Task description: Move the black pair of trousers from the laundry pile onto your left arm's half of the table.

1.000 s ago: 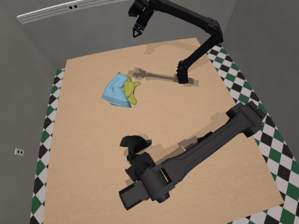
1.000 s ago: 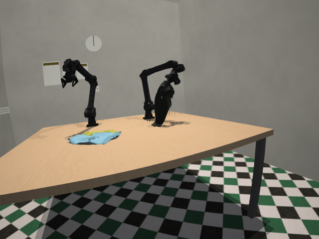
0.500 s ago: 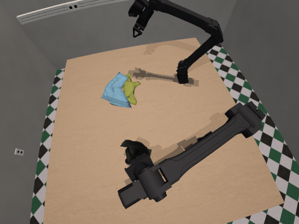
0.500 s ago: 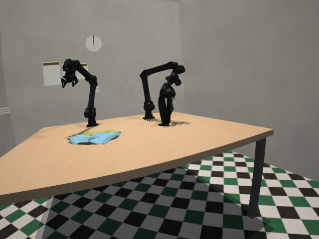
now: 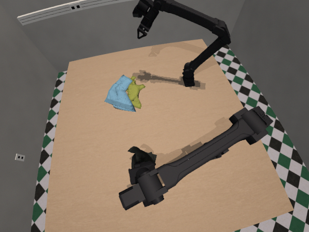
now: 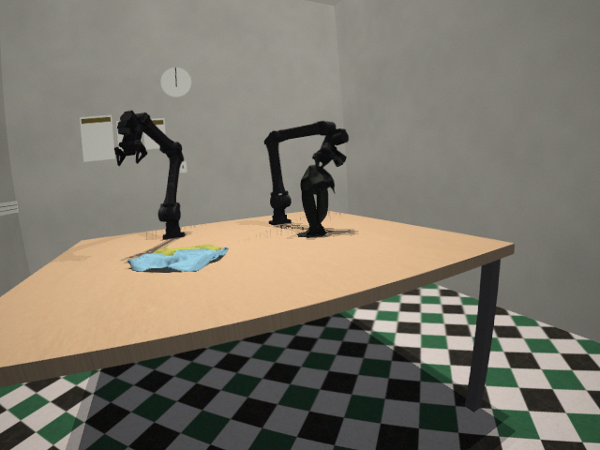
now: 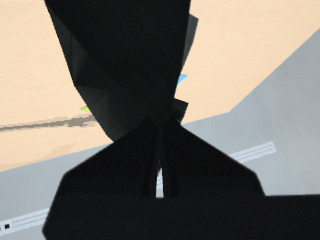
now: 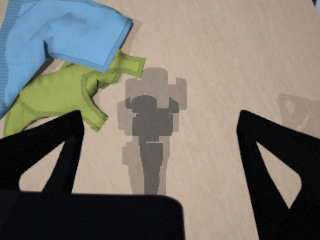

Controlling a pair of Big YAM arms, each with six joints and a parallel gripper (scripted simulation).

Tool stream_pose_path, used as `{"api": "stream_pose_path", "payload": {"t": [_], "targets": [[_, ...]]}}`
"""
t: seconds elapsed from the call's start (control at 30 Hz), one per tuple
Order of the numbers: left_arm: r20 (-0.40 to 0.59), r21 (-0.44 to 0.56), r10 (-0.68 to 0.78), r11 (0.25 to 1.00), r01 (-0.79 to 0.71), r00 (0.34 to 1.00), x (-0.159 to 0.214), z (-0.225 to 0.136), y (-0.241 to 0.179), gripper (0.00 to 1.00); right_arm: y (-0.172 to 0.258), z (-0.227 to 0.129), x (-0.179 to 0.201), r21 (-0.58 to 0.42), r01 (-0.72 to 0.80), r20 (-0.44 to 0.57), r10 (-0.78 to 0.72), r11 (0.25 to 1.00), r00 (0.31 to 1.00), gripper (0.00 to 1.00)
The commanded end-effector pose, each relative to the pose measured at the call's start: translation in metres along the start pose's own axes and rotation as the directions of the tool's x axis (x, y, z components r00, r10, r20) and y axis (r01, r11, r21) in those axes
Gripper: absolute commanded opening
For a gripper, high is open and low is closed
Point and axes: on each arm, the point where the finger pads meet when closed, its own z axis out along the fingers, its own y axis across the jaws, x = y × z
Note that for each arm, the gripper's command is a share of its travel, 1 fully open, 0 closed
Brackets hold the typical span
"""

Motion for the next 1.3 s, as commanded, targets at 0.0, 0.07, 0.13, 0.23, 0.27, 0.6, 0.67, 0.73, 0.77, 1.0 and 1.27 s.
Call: {"api": "stream_pose_path", "payload": {"t": [0.0, 0.07, 0.13, 0.23, 0.27, 0.6, 0.67, 0.73, 0.77, 1.0, 1.27], "targets": [[-0.003, -0.013, 0.143, 0.990, -0.143, 0.990, -0.003, 0.015, -0.005, 0.00, 0.007, -0.027, -0.026, -0.012, 0.006, 0.072, -0.005, 1.000, 0.997, 0.92], [0.008, -0.003, 0.179, 0.984, -0.179, 0.984, 0.001, 0.008, -0.012, 0.00, 0.007, -0.027, -0.026, -0.012, 0.006, 0.072, -0.005, 1.000, 0.997, 0.92], [0.010, -0.027, 0.209, 0.978, -0.209, 0.978, -0.008, 0.021, -0.002, 0.00, 0.007, -0.027, -0.026, -0.012, 0.006, 0.072, -0.005, 1.000, 0.997, 0.92], [0.022, -0.043, 0.282, 0.959, -0.281, 0.959, -0.013, 0.028, -0.001, 0.00, 0.007, -0.027, -0.026, -0.012, 0.006, 0.072, -0.005, 1.000, 0.997, 0.92], [0.025, -0.049, 0.305, 0.952, -0.304, 0.952, -0.015, 0.031, -0.001, 0.00, 0.007, -0.027, -0.026, -0.012, 0.006, 0.072, -0.005, 1.000, 0.997, 0.92], [0.040, -0.101, 0.488, 0.870, -0.482, 0.872, -0.028, 0.050, 0.003, 0.00, 0.007, -0.027, -0.026, -0.012, 0.006, 0.072, -0.005, 1.000, 0.997, 0.92], [0.043, -0.112, 0.527, 0.847, -0.520, 0.849, -0.032, 0.053, 0.005, 0.00, 0.007, -0.027, -0.026, -0.012, 0.006, 0.072, -0.005, 1.000, 0.997, 0.92], [0.044, -0.126, 0.569, 0.819, -0.560, 0.821, -0.034, 0.057, 0.005, 0.00, 0.007, -0.027, -0.026, -0.012, 0.006, 0.072, -0.005, 1.000, 0.997, 0.92], [0.042, -0.135, 0.589, 0.804, -0.579, 0.807, -0.037, 0.060, 0.006, 0.00, 0.007, -0.027, -0.026, -0.012, 0.006, 0.072, -0.005, 1.000, 0.997, 0.92], [0.029, -0.187, 0.719, 0.686, -0.703, 0.694, -0.049, 0.076, 0.011, 0.00, 0.007, -0.027, -0.026, -0.012, 0.006, 0.072, -0.005, 1.000, 0.997, 0.92], [0.007, -0.227, 0.812, 0.570, -0.790, 0.584, -0.057, 0.088, 0.015, 0.00, 0.007, -0.027, -0.026, -0.012, 0.006, 0.072, -0.005, 1.000, 0.997, 0.92]]}}
